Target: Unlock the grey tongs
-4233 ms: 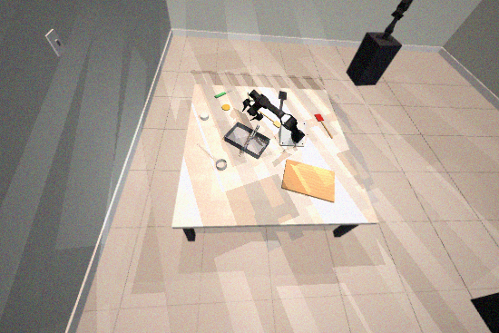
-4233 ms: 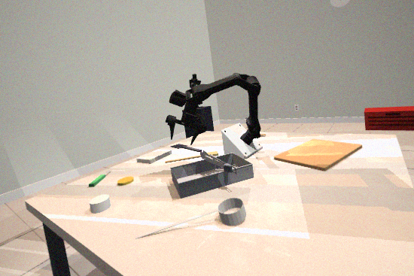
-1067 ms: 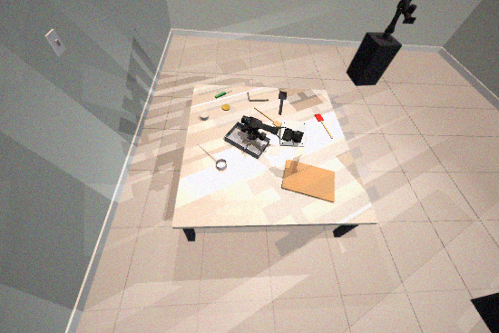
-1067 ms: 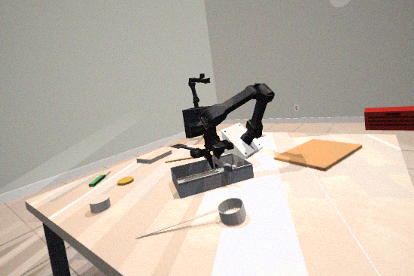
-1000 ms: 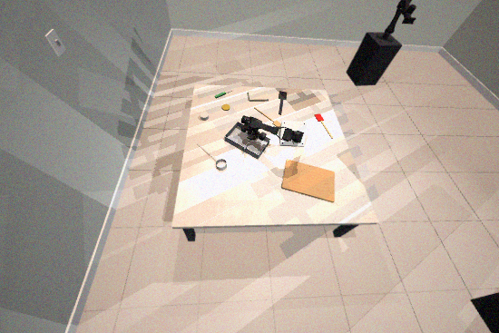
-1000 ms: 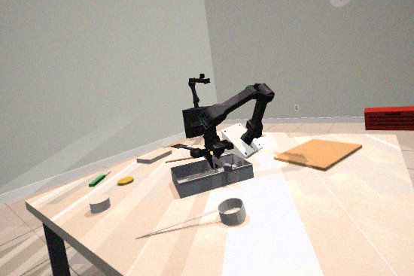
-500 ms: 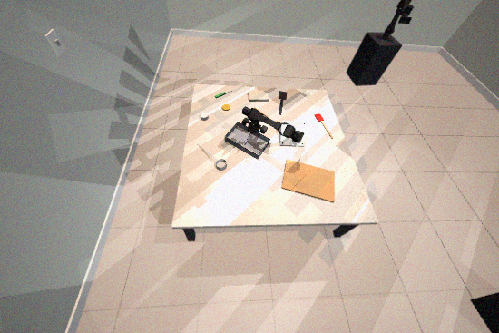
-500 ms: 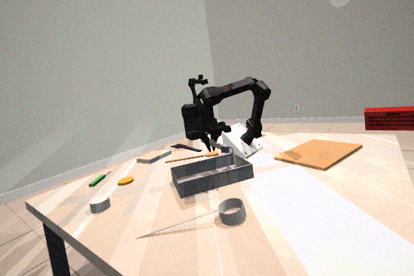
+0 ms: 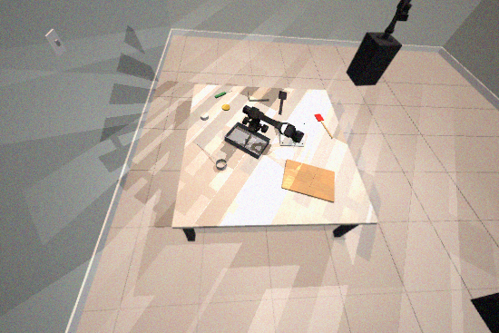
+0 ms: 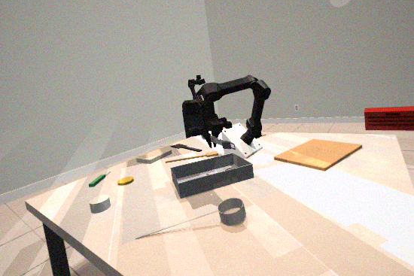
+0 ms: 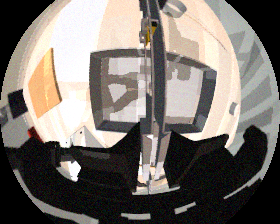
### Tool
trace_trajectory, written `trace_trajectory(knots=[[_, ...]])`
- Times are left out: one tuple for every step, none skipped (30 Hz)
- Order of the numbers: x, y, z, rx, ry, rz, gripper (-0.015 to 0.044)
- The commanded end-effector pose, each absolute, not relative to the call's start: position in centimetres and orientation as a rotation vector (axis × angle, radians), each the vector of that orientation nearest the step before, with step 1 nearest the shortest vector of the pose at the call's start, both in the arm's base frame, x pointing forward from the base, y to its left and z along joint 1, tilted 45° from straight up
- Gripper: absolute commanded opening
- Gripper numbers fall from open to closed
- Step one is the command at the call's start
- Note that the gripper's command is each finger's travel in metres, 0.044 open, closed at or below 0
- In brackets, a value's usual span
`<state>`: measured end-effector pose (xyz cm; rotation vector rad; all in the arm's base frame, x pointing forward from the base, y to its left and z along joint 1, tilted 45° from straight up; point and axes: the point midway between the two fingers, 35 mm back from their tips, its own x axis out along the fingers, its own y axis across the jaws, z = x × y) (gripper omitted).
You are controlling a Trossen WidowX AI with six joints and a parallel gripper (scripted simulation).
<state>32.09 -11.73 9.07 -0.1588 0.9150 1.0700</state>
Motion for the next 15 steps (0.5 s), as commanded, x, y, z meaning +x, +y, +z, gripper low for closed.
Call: trace_trajectory(knots=[[32.2, -10.4, 10.7, -0.196, 0.898, 1.080, -0.0150], [32.3, -10.0, 11.2, -0.209, 0.893, 1.086, -0.0150], [32.3, -9.5, 11.6, -0.221, 0.887, 1.092, -0.0150], [32.3, -9.0, 12.1, -0.234, 0.881, 1.097, -0.0150], [32.2, -8.6, 12.5, -0.242, 0.879, 1.098, -0.0150], [32.2, -8.1, 13.0, -0.255, 0.872, 1.104, -0.0150], [32.2, -7.7, 13.5, -0.268, 0.866, 1.110, -0.0150], [32.1, -7.2, 13.9, -0.280, 0.859, 1.115, -0.0150], [32.1, -6.7, 14.4, -0.293, 0.852, 1.121, -0.0150], [32.0, -6.2, 14.9, -0.306, 0.845, 1.127, -0.0150], [31.9, -5.7, 15.3, -0.322, 0.837, 1.133, -0.0150], [31.8, -5.3, 15.7, -0.334, 0.830, 1.139, -0.0150], [31.7, -4.8, 16.2, -0.347, 0.822, 1.145, -0.0150], [31.5, -4.3, 16.6, -0.359, 0.815, 1.151, -0.0150], [31.4, -3.8, 17.0, -0.371, 0.807, 1.157, -0.0150]])
